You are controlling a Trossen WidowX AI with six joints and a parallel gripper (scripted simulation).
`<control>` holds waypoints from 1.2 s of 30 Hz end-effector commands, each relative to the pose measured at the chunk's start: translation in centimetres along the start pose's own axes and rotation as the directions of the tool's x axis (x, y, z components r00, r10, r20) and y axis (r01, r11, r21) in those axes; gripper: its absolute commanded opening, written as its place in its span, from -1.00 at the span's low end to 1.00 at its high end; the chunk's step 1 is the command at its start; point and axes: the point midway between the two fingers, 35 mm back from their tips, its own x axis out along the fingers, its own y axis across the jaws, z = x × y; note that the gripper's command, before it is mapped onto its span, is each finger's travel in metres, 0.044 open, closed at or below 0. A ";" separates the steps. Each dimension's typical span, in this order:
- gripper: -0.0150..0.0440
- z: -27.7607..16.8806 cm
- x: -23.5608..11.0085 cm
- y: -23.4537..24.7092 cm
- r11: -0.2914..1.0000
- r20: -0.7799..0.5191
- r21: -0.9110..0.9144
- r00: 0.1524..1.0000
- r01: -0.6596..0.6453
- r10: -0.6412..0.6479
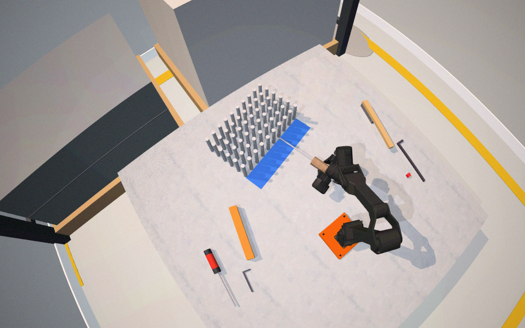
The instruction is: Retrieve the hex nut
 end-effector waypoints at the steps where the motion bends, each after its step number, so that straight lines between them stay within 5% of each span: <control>1: -0.49 -0.5 0.2 0.2 1.000 -0.004 0.000 1.000 -0.003 0.003; 36: -0.49 -2.6 1.6 0.3 1.000 -0.006 0.002 1.000 -0.003 0.003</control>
